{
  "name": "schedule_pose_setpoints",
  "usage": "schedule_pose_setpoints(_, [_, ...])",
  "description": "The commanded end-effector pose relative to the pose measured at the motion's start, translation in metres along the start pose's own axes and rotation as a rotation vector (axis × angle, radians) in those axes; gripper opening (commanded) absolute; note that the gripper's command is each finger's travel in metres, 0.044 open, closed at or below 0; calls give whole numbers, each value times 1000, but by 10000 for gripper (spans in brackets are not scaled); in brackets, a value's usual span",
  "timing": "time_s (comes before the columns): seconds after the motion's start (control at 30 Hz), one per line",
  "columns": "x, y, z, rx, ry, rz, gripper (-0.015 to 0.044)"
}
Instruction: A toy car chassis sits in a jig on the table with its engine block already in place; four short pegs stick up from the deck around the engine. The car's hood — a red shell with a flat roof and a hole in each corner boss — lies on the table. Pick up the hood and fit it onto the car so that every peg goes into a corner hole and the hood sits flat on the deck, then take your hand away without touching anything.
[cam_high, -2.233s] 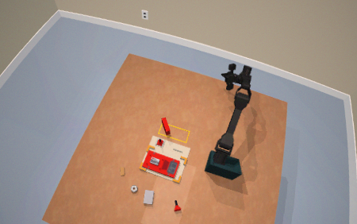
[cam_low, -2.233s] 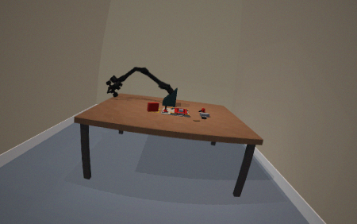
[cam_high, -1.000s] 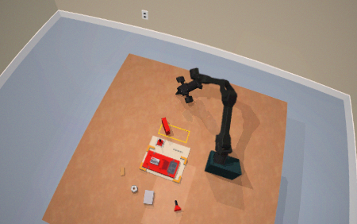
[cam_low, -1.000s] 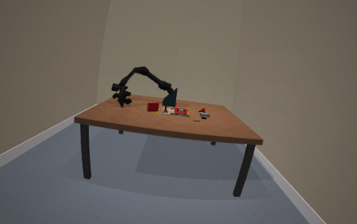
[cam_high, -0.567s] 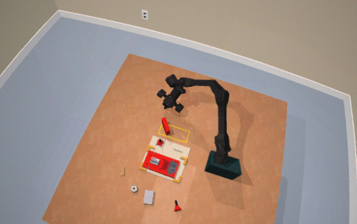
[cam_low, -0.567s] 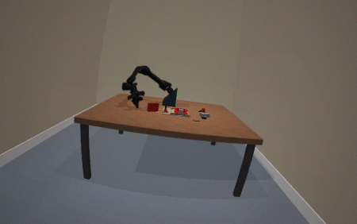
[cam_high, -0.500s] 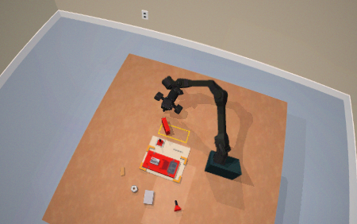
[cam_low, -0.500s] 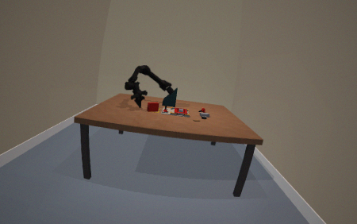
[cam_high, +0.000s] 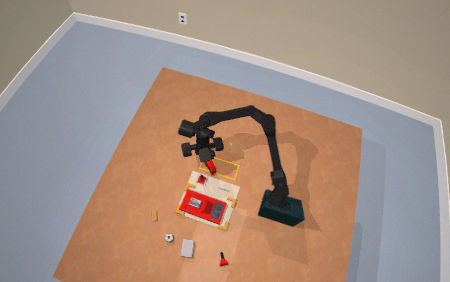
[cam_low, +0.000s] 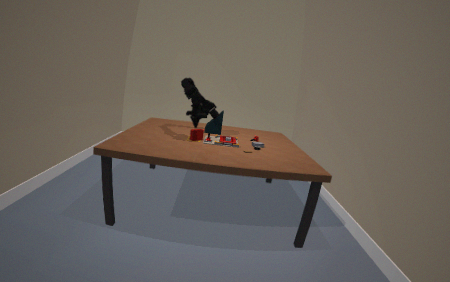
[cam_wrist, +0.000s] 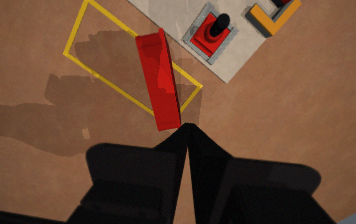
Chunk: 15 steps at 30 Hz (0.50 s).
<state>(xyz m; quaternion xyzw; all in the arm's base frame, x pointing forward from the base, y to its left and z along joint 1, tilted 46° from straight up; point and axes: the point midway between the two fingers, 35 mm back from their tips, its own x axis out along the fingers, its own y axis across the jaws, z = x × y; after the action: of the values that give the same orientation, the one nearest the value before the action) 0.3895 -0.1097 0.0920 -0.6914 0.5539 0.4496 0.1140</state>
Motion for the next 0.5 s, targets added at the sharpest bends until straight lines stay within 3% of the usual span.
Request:
schedule_pose_setpoints(0.0, [-7,-2,10,-96,56,43,0])
schedule_pose_setpoints(0.23, [-5,-2,10,-96,56,43,0])
schedule_pose_setpoints(0.47, [28,-1,7,-96,57,44,0])
